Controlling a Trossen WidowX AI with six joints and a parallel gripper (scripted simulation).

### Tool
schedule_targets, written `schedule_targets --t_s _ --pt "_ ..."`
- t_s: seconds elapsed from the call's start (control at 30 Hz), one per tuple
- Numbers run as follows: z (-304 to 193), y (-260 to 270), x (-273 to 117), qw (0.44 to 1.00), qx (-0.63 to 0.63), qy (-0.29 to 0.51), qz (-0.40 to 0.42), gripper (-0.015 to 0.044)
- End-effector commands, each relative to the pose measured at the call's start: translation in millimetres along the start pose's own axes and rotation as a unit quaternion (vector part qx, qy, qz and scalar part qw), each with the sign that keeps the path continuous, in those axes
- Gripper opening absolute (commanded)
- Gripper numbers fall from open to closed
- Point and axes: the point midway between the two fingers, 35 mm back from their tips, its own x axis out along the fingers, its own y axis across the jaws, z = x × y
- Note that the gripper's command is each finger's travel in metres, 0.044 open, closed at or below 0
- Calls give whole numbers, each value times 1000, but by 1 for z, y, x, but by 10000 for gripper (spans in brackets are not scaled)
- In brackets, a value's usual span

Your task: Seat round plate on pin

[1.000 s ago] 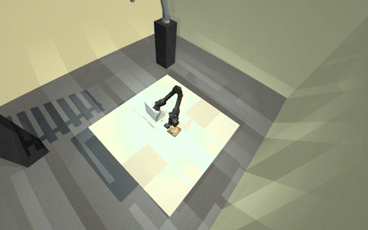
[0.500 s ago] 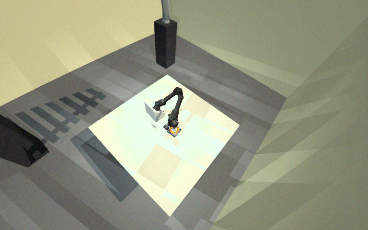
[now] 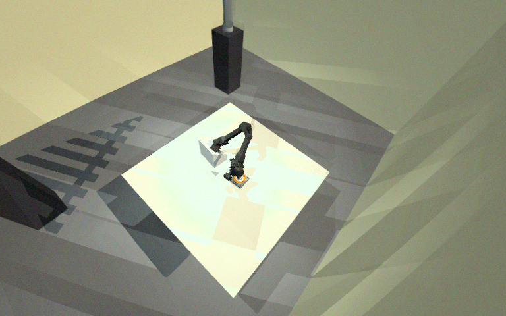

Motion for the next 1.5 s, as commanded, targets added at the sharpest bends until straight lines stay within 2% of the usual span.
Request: schedule_targets --t_s 0.0,1.47 --pt "4 -5 0 1000 -3 0 -2 0" --pt "37 -26 -3 1000 -4 -1 -3 0"
